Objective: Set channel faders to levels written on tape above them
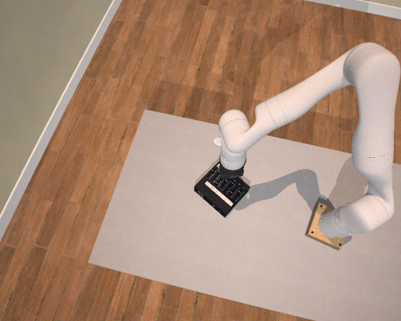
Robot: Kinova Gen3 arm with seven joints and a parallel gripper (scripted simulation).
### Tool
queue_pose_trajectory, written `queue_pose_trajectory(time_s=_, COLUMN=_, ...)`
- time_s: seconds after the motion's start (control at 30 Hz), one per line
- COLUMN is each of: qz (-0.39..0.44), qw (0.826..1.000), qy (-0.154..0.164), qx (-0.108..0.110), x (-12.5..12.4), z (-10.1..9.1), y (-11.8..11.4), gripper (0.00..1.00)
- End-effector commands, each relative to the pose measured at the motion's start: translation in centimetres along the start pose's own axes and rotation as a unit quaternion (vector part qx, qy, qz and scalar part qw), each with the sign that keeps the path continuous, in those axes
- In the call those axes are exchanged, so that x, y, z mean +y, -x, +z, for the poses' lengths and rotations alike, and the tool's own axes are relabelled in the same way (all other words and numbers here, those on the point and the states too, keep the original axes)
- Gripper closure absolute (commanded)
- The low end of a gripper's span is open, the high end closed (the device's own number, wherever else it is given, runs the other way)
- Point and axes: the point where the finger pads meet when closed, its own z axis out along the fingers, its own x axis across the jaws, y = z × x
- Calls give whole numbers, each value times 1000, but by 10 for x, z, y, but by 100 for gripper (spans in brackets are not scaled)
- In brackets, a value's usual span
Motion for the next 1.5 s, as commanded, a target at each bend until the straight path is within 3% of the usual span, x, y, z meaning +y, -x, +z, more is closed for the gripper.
queue_pose_trajectory(time_s=0.0, qz=-32, qw=999, qy=3, qx=7, x=-1, z=5, y=-3, gripper=0)
queue_pose_trajectory(time_s=0.17, qz=-120, qw=993, qy=0, qx=22, x=-5, z=12, y=-8, gripper=0)
queue_pose_trajectory(time_s=0.23, qz=-120, qw=993, qy=0, qx=22, x=-5, z=12, y=-8, gripper=0)
queue_pose_trajectory(time_s=0.37, qz=-196, qw=980, qy=-1, qx=35, x=-9, z=17, y=-13, gripper=0)
queue_pose_trajectory(time_s=0.53, qz=-296, qw=954, qy=-1, qx=52, x=-13, z=24, y=-18, gripper=0)
queue_pose_trajectory(time_s=0.73, qz=-417, qw=906, qy=2, qx=71, x=-18, z=32, y=-24, gripper=0)
queue_pose_trajectory(time_s=0.8, qz=-417, qw=906, qy=2, qx=71, x=-18, z=32, y=-24, gripper=0)
queue_pose_trajectory(time_s=1.0, qz=-530, qw=844, qy=7, qx=89, x=-24, z=40, y=-31, gripper=0)
queue_pose_trajectory(time_s=1.3, qz=-671, qw=733, qy=16, qx=111, x=-31, z=50, y=-39, gripper=0)
queue_pose_trajectory(time_s=1.37, qz=-671, qw=733, qy=16, qx=111, x=-31, z=50, y=-39, gripper=0)
queue_pose_trajectory(time_s=1.47, qz=-709, qw=695, qy=20, qx=118, x=-34, z=52, y=-42, gripper=0)
